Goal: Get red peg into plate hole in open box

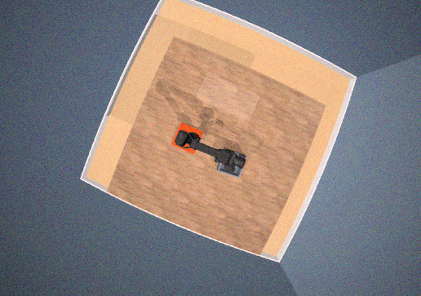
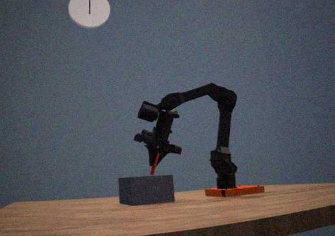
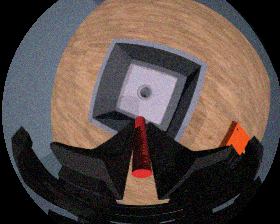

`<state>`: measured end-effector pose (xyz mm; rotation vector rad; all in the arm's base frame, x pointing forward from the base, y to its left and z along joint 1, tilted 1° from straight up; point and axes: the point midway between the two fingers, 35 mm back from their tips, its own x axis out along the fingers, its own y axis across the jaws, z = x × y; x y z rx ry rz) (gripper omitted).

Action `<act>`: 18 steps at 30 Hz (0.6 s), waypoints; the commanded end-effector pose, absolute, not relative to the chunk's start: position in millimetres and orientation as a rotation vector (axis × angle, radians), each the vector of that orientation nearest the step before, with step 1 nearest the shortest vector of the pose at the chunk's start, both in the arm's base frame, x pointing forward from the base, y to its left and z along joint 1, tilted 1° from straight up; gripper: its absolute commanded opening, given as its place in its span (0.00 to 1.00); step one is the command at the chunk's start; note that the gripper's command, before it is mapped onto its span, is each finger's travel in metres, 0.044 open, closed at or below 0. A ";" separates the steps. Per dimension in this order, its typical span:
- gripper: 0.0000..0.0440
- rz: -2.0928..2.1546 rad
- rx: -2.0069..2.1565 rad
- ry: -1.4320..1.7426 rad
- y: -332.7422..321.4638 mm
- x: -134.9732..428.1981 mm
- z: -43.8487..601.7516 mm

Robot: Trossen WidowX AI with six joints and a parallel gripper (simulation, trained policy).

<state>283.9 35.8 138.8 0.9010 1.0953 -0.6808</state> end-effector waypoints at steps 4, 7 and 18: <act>0.01 -0.700 0.912 1.096 23.7 296.7 133.4; 0.02 -0.710 0.918 1.104 18.3 301.1 129.2; 0.04 -0.746 0.911 1.162 6.7 312.4 102.6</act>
